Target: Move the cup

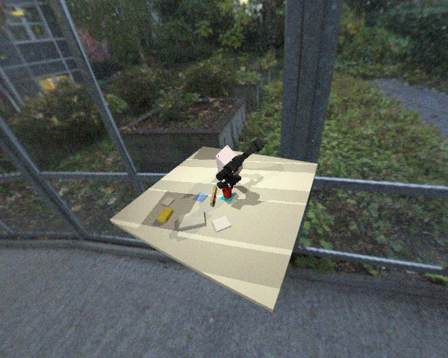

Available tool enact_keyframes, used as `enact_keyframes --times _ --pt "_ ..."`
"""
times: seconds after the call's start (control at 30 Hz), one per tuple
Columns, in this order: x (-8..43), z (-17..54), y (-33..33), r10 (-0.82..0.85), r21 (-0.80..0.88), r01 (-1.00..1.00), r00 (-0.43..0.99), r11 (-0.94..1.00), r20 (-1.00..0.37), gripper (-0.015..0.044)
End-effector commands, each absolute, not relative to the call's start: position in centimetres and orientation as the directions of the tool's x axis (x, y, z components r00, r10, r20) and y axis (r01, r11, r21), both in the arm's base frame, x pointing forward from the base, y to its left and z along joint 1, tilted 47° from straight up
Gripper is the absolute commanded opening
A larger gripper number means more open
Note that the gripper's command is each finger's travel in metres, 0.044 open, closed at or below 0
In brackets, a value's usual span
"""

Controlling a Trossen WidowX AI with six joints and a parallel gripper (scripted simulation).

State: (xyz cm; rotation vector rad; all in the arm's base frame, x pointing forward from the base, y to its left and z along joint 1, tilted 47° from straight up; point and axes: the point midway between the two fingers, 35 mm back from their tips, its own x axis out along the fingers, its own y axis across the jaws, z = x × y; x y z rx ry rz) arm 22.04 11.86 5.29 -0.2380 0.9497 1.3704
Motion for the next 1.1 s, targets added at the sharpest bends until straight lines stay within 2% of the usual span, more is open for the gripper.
enact_keyframes --times 0.0,1.0,1.07 --pt "22.3 5.7 11.4 0.717 0.362 -0.901 -0.087 0.241 -0.692 0.0128" --pt "22.3 8.1 8.8 0.721 0.368 -0.898 -0.088 0.241 -0.688 0.0128" --pt "22.2 7.8 9.1 0.724 0.376 -0.894 -0.091 0.242 -0.684 0.018"
